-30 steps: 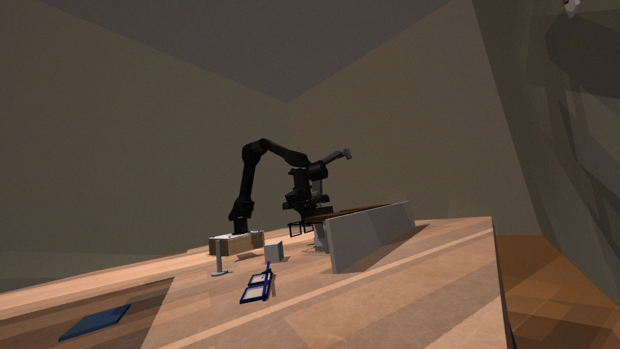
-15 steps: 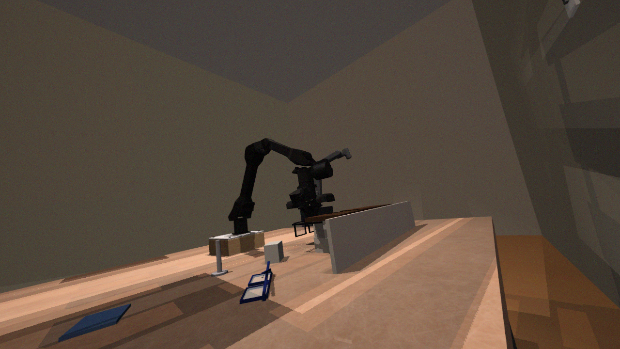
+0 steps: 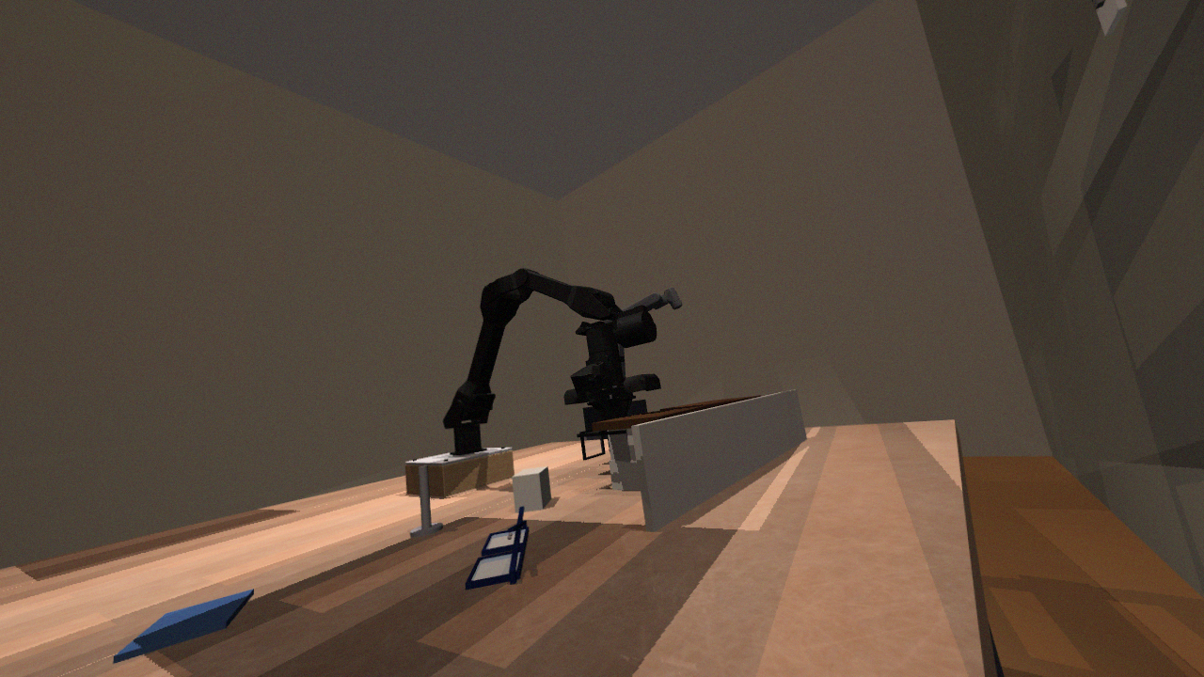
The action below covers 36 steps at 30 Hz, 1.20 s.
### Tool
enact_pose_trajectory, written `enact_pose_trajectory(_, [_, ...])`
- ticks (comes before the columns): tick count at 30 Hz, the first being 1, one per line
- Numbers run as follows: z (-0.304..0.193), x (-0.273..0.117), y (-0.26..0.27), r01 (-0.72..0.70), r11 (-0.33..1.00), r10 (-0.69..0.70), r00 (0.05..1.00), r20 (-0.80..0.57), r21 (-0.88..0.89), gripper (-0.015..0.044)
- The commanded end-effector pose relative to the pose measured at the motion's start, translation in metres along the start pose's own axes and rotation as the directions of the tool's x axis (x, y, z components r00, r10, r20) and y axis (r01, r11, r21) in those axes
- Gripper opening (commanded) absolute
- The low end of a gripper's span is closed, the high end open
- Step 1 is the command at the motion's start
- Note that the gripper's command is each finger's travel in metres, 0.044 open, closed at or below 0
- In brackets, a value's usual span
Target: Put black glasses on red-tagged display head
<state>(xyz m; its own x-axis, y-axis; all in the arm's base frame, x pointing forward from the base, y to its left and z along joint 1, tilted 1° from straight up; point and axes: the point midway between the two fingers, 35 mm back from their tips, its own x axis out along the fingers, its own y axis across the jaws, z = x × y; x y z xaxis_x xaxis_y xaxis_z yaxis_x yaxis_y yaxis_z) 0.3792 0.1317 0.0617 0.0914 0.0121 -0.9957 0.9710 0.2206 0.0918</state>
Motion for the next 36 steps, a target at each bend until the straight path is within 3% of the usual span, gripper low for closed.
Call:
enact_pose_trajectory(1, [-0.0003, 0.0025, 0.0043, 0.009, 1.0, -0.009, 1.0, -0.003, -0.006, 0.0])
enact_pose_trajectory(36, [-0.0004, 0.0089, 0.0067, 0.009, 1.0, -0.009, 1.0, -0.003, -0.006, 0.0])
